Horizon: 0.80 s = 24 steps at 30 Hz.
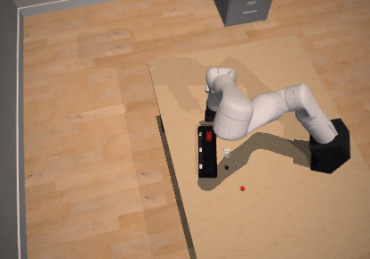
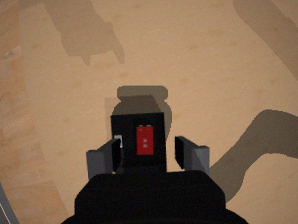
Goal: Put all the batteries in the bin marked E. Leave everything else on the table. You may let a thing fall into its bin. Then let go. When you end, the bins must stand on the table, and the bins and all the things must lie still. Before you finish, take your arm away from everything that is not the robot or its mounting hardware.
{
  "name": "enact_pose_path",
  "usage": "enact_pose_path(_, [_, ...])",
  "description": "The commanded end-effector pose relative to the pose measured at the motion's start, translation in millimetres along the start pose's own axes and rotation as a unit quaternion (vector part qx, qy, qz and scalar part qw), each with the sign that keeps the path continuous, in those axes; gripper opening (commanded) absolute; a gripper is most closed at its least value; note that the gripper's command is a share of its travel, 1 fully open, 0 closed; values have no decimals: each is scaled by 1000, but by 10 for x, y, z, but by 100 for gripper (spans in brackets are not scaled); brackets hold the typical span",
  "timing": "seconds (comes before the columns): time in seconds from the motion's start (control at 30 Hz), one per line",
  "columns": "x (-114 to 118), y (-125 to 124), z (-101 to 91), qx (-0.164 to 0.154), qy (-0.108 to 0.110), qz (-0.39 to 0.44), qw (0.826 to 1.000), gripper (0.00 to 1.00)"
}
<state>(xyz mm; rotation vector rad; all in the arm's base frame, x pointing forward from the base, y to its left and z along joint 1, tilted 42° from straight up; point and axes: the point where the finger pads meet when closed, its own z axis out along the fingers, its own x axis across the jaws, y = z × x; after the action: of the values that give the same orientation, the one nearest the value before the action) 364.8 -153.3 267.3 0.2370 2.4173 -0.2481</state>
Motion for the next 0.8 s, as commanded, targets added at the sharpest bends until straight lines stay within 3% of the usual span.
enact_pose_path(0.0, [-48, 72, -83, -1, -3, -11, 1000, 100])
enact_pose_path(0.3, [-46, 71, -404, -1, -3, -11, 1000, 100])
enact_pose_path(0.77, [-46, 71, -415, -1, -3, -11, 1000, 100])
